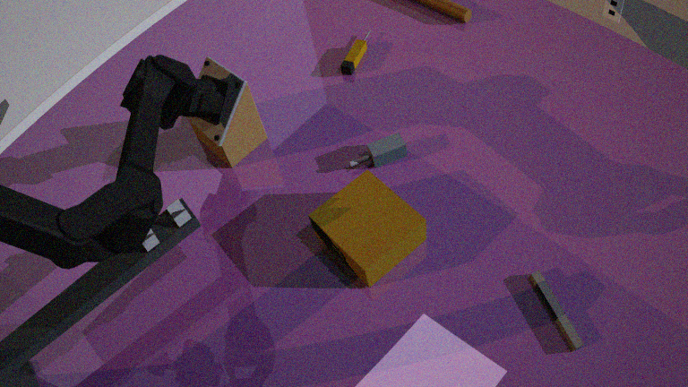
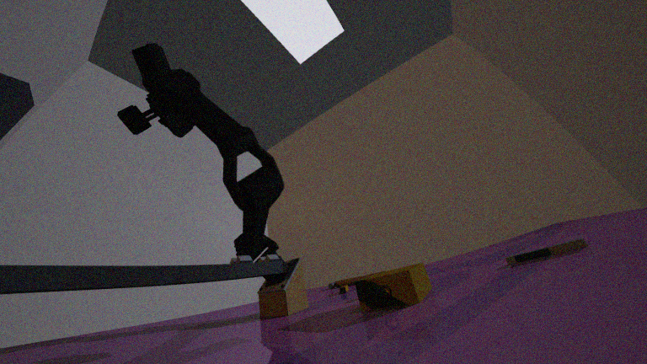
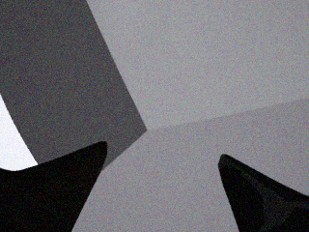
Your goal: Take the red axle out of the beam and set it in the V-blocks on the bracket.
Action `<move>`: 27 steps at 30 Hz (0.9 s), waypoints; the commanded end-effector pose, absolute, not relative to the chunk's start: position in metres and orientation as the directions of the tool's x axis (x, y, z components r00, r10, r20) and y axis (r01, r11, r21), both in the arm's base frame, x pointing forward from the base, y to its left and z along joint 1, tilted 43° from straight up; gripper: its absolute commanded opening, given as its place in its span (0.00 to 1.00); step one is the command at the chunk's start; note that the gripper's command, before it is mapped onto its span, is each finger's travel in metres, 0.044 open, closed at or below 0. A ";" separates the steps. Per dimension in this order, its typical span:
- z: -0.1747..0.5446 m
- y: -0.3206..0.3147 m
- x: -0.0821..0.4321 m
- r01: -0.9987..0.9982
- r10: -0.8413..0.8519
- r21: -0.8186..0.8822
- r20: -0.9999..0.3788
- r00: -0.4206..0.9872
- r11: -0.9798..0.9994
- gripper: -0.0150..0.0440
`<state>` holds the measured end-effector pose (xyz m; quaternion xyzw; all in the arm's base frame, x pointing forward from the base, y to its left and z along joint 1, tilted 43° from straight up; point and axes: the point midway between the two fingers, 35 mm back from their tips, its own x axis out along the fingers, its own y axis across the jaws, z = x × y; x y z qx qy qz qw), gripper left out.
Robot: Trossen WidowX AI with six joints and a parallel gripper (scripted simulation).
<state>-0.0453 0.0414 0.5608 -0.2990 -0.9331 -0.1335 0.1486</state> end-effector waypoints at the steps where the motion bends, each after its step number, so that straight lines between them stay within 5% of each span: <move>1: 0.561 0.042 -0.045 0.598 0.518 0.160 0.357 -0.777 0.785 0.98; 8: 0.566 0.051 -0.050 0.614 0.536 0.187 0.341 -0.773 0.767 1.00; 16: 0.530 0.104 -0.102 0.672 0.705 0.467 0.133 -0.696 0.575 1.00; 27: 0.450 0.228 -0.115 0.418 0.910 0.834 -0.216 -0.354 0.361 1.00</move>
